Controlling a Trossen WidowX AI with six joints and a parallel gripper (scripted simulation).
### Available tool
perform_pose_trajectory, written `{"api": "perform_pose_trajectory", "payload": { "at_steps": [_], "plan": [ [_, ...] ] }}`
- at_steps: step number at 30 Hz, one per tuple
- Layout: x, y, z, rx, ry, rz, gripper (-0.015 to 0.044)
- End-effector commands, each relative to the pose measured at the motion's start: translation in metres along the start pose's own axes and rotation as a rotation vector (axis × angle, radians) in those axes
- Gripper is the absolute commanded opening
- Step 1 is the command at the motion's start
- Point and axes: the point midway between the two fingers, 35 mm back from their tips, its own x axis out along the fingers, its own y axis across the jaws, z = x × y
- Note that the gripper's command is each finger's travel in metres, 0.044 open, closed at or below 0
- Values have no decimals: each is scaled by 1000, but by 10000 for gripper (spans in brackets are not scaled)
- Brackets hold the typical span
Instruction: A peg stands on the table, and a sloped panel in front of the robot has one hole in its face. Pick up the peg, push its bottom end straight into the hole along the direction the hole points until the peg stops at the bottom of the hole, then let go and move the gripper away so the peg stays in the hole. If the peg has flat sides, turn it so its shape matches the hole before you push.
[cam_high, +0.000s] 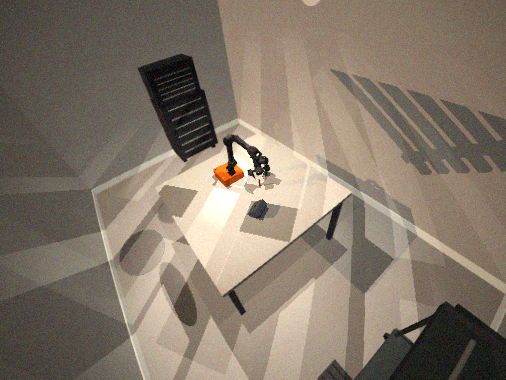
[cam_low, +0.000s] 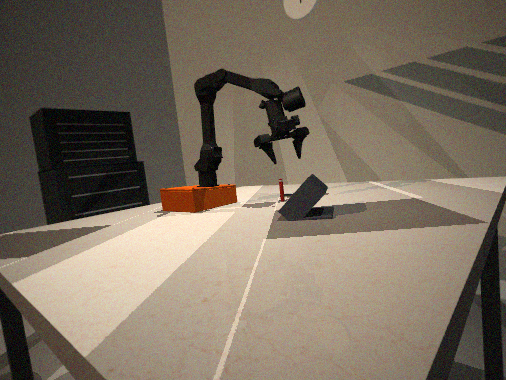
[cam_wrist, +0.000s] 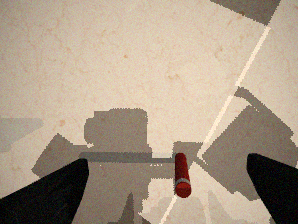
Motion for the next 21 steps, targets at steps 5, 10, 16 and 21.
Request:
{"api": "perform_pose_trajectory", "payload": {
  "at_steps": [5, 10, 16, 21],
  "plan": [
    [27, -13, -40, -232, 142, -62, 440],
    [31, -13, -49, -276, 169, -72, 440],
    [35, -13, -49, -275, 169, -72, 440],
    [43, -13, -50, -275, 169, -72, 440]
  ]
}}
